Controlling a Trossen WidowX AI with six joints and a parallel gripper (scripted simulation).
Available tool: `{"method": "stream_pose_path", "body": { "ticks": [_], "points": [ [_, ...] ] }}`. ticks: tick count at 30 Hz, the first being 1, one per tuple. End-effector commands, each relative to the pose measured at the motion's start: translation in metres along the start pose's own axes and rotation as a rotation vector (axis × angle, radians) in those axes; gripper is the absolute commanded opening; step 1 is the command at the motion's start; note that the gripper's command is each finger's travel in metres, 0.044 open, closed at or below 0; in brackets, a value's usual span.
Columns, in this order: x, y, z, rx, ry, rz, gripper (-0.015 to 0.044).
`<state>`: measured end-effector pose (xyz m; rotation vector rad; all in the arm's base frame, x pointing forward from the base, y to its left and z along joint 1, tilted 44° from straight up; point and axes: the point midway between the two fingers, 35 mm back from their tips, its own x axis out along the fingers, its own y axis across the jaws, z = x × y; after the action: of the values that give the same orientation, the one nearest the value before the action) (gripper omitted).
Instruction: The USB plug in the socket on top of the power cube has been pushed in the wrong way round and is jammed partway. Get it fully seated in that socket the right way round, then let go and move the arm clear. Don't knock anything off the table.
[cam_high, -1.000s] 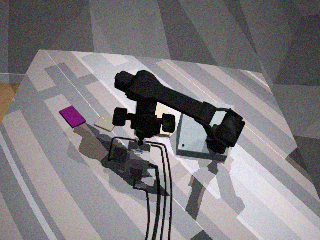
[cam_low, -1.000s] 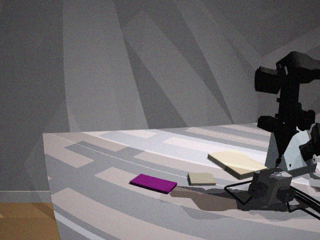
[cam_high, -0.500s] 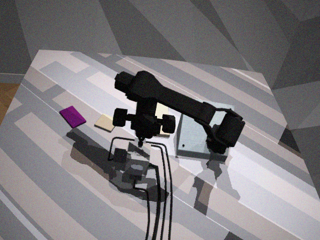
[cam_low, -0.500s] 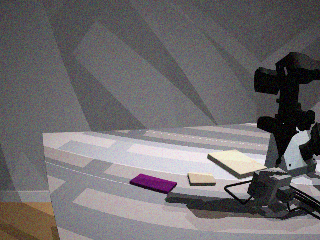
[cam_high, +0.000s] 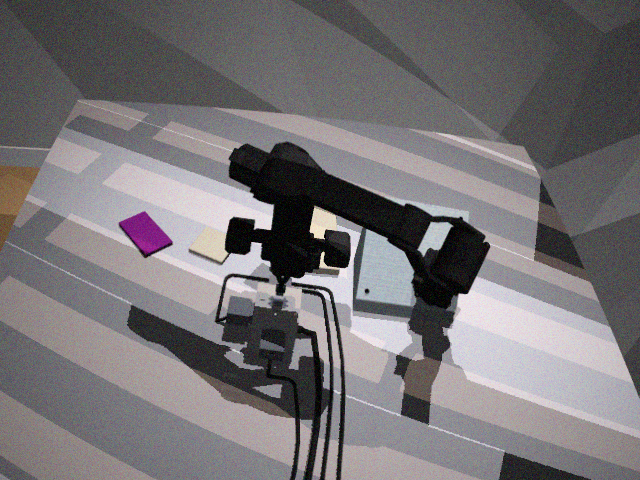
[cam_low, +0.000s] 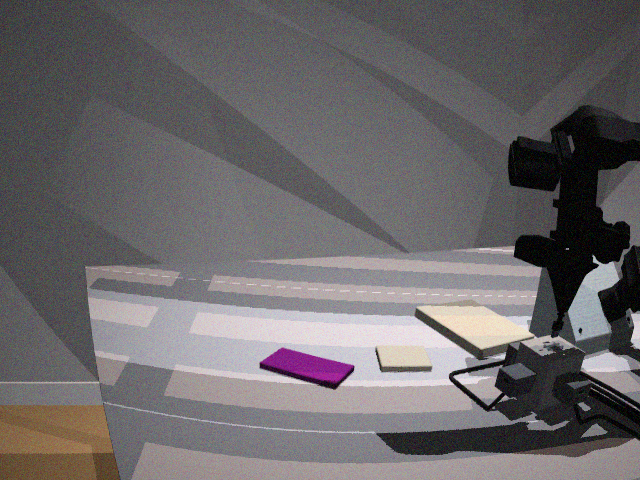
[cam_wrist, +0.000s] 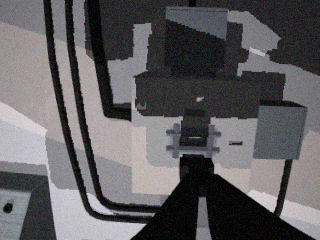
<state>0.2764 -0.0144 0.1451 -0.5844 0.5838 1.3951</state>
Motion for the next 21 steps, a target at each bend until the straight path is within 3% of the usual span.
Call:
{"method": "stream_pose_path", "body": {
  "ticks": [1, 21],
  "points": [
    [0.0009, -0.0005, 0.0003, 0.004, -0.006, -0.002, 0.0000],
    [0.0033, -0.0007, 0.0014, 0.010, -0.019, -0.003, 0.0000]
  ]
}}
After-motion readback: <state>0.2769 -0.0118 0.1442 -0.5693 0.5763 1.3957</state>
